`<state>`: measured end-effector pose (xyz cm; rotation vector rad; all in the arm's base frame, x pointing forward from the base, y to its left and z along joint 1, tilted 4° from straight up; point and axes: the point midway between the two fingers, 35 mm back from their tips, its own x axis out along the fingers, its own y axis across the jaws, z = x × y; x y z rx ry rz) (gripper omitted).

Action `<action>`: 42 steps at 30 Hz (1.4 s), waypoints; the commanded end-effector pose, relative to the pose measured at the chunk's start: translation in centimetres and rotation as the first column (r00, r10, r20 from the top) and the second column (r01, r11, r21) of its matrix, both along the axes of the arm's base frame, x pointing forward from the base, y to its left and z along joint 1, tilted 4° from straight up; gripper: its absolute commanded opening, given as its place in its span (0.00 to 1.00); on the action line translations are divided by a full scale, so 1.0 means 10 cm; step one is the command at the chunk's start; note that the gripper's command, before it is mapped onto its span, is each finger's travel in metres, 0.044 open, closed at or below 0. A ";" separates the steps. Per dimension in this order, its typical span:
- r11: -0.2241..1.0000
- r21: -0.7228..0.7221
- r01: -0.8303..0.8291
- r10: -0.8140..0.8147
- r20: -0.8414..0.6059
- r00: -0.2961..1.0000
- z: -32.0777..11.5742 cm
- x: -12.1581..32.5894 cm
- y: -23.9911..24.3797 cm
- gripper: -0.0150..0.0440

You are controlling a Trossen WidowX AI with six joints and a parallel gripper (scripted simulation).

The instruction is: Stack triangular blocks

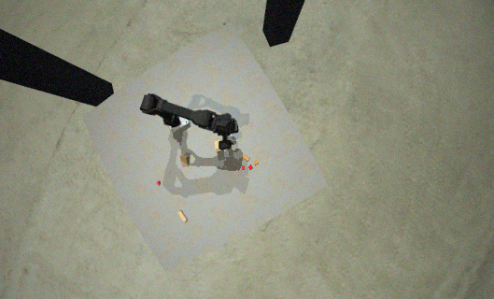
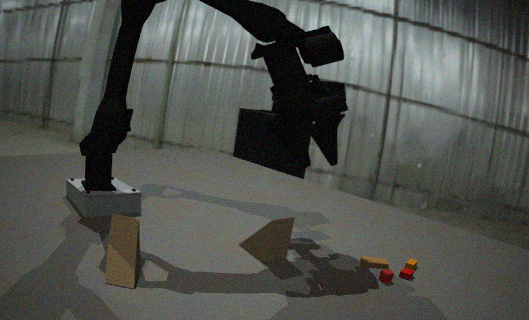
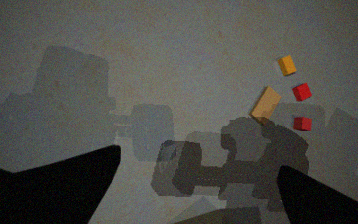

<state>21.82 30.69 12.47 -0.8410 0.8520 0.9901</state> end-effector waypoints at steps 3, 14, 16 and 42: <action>0.712 -0.261 -0.652 0.633 -0.163 0.757 -0.20 0.59 -0.42 1.00; 0.302 -0.157 -0.940 0.908 -0.254 0.334 -0.29 0.79 -0.67 1.00; 0.220 -0.129 -0.967 0.937 -0.248 0.246 -0.31 0.82 -0.71 1.00; -0.281 -0.007 -0.960 0.957 -0.070 -0.280 -0.35 0.95 -0.96 1.00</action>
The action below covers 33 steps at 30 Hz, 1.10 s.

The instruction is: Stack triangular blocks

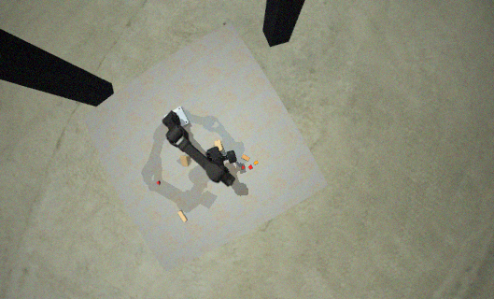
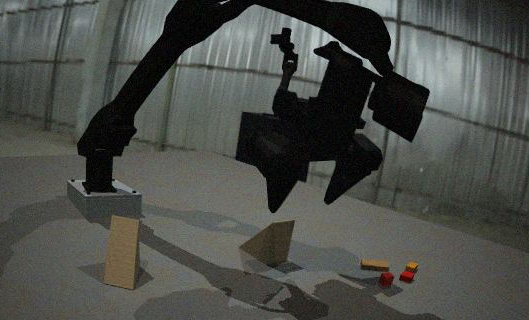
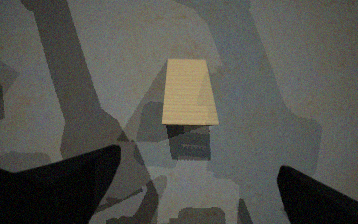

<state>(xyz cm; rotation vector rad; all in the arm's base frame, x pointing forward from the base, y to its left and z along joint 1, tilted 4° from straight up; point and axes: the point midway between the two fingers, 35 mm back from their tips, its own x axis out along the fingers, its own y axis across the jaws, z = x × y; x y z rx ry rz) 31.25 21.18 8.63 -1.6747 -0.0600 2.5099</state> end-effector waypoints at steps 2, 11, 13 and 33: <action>0.998 0.034 -0.047 0.048 -0.009 0.999 0.03 0.01 -0.01 1.00; 0.998 0.027 -0.052 0.053 -0.016 0.998 -0.05 -0.02 0.01 1.00; 0.998 0.024 -0.054 0.054 -0.018 0.998 -0.08 -0.03 0.01 1.00; 0.997 -0.004 -0.072 0.072 -0.042 0.997 -0.37 -0.17 0.04 1.00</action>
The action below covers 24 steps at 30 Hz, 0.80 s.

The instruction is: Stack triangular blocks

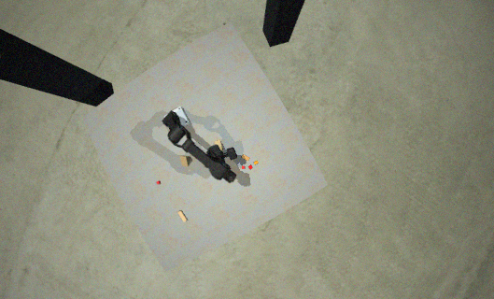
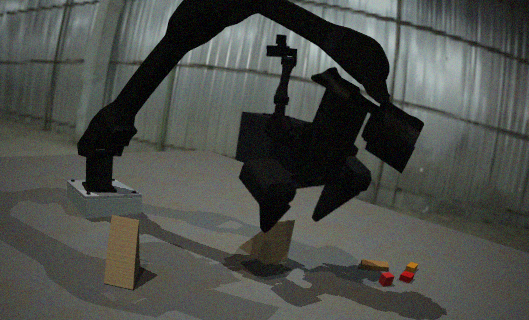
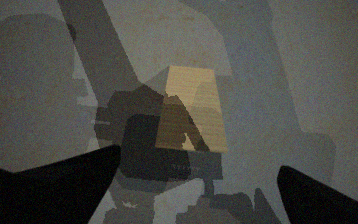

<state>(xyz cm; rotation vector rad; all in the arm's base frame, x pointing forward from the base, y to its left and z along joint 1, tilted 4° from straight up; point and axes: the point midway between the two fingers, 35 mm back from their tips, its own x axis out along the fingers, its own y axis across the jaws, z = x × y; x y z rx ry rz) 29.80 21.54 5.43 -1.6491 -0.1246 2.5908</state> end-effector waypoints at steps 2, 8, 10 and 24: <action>1.000 -0.014 -0.003 0.003 -0.004 1.000 -0.08 -0.04 0.00 1.00; 1.000 -0.023 -0.009 0.009 -0.010 1.000 -0.16 -0.09 0.01 1.00; 1.000 -0.026 -0.011 0.010 -0.012 1.000 -0.19 -0.11 0.01 1.00; 0.999 -0.046 -0.023 0.021 -0.027 0.999 -0.38 -0.22 0.01 1.00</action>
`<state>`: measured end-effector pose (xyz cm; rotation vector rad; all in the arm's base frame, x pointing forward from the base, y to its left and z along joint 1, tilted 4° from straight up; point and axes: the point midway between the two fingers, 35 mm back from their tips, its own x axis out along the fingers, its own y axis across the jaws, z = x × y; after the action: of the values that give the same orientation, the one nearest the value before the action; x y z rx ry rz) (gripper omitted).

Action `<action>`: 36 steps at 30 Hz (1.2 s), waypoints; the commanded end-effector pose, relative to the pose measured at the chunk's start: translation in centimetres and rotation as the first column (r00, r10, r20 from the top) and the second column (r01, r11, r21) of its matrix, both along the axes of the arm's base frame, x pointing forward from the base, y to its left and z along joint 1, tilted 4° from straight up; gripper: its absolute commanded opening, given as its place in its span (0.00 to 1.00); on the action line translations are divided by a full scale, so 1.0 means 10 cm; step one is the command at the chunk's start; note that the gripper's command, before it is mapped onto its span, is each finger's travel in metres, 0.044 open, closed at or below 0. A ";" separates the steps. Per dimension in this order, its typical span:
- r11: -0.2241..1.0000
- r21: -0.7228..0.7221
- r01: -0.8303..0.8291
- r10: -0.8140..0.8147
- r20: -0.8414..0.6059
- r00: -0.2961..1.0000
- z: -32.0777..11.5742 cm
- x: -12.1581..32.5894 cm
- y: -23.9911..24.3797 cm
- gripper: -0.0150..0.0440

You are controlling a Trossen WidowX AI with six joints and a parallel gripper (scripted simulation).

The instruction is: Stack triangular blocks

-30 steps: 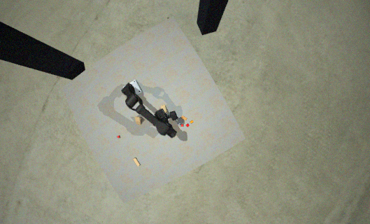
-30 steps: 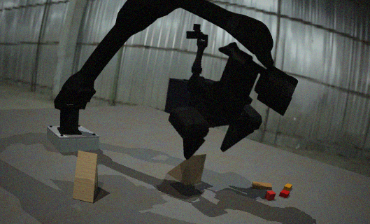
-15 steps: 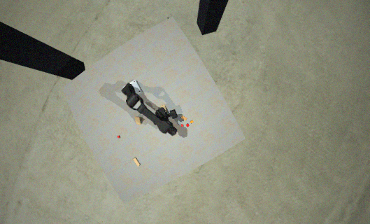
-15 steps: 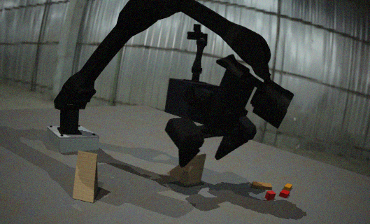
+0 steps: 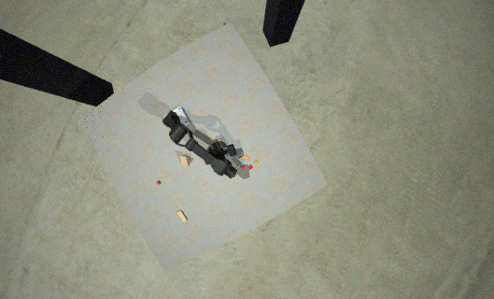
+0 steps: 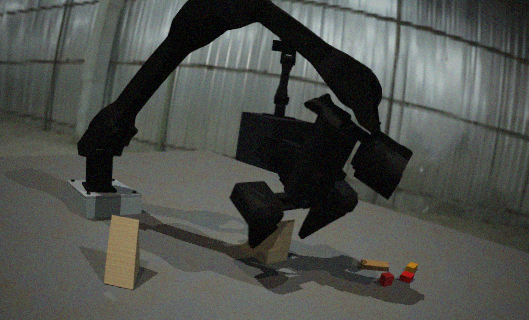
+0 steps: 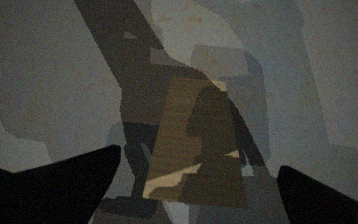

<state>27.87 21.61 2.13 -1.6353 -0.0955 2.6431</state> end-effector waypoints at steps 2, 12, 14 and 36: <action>1.000 -0.014 -0.003 0.003 -0.003 1.000 -0.07 -0.05 0.00 1.00; 0.999 -0.029 -0.014 0.014 -0.013 1.000 -0.20 -0.14 -0.01 1.00; 0.999 -0.031 -0.015 0.015 -0.014 1.000 -0.22 -0.15 -0.02 1.00; 0.999 -0.031 -0.016 0.015 -0.015 1.000 -0.22 -0.15 -0.02 0.33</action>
<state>26.29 21.46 -0.04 -1.6280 -0.0755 2.6834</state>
